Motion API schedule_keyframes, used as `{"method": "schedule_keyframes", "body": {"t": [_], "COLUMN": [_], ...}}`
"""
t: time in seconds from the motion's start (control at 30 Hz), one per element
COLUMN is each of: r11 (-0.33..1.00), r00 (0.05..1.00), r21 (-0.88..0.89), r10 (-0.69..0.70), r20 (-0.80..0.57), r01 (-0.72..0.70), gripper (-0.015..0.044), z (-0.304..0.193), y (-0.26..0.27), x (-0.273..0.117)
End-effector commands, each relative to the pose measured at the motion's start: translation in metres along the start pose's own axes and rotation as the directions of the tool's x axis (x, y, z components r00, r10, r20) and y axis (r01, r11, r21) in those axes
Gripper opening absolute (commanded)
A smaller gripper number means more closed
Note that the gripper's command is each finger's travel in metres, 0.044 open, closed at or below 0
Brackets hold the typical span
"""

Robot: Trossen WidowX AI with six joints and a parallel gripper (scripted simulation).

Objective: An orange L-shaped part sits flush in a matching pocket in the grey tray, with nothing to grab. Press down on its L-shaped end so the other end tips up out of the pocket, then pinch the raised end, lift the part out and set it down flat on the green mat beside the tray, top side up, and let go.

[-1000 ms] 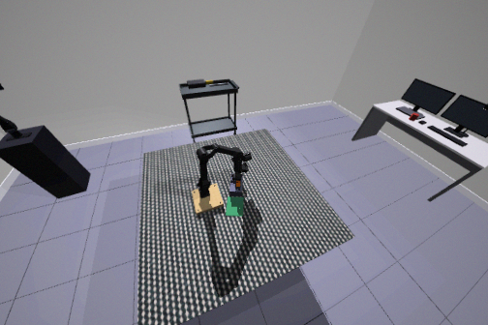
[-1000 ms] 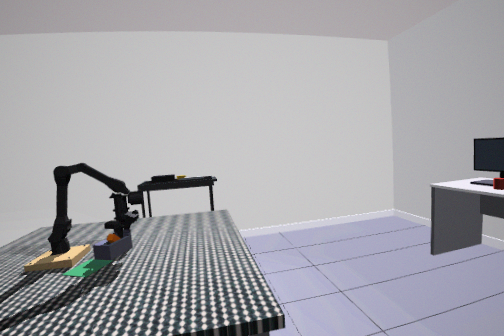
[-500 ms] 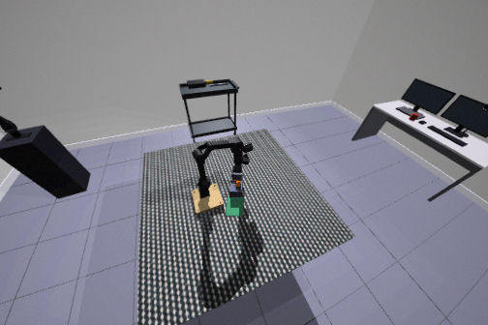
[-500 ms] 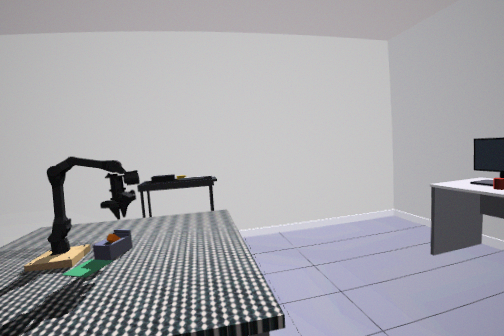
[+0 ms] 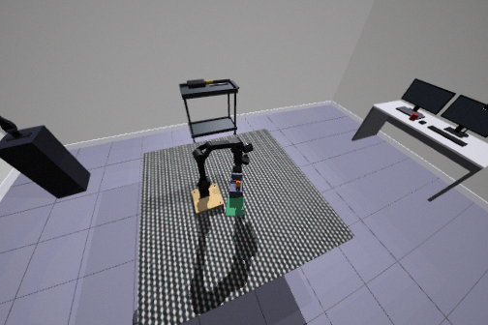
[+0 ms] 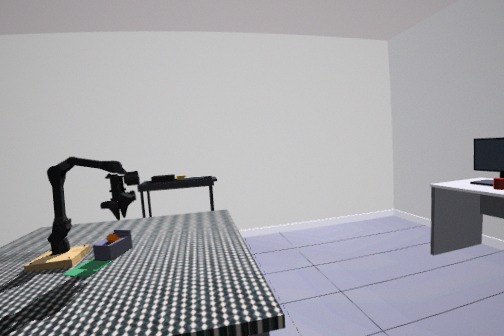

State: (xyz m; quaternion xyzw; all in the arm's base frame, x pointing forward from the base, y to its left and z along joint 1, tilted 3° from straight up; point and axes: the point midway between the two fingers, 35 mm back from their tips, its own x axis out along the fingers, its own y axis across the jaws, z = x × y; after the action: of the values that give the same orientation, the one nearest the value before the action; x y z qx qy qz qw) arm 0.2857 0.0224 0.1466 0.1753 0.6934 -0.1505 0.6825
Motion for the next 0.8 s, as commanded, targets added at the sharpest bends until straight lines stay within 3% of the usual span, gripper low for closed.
{"method": "schedule_keyframes", "body": {"t": [0.0, 0.17, 0.23, 0.3, 0.4, 0.57, 0.77], "r11": [1.000, 1.000, 0.999, 0.991, 0.938, 0.714, 0.286], "r00": [1.000, 1.000, 1.000, 1.000, 1.000, 1.000, 1.000], "r21": [0.001, 0.001, -0.040, -0.131, -0.347, -0.700, -0.958], "r10": [0.002, 0.002, 0.001, 0.000, -0.004, -0.009, -0.015], "r20": [0.003, 0.003, 0.003, 0.002, 0.000, -0.004, -0.010], "r01": [-0.002, -0.002, -0.001, 0.001, 0.004, 0.004, -0.005], "gripper": [0.0180, 0.0180, 0.0232, 0.0280, 0.0280, 0.0280, 0.0280], "z": [0.001, 0.001, 0.001, 0.002, 0.005, 0.008, 0.010], "y": [0.000, 0.000, -0.002, -0.006, -0.018, -0.039, -0.064], "x": [0.000, 0.000, 0.000, 0.000, -0.001, -0.001, -0.001]}}
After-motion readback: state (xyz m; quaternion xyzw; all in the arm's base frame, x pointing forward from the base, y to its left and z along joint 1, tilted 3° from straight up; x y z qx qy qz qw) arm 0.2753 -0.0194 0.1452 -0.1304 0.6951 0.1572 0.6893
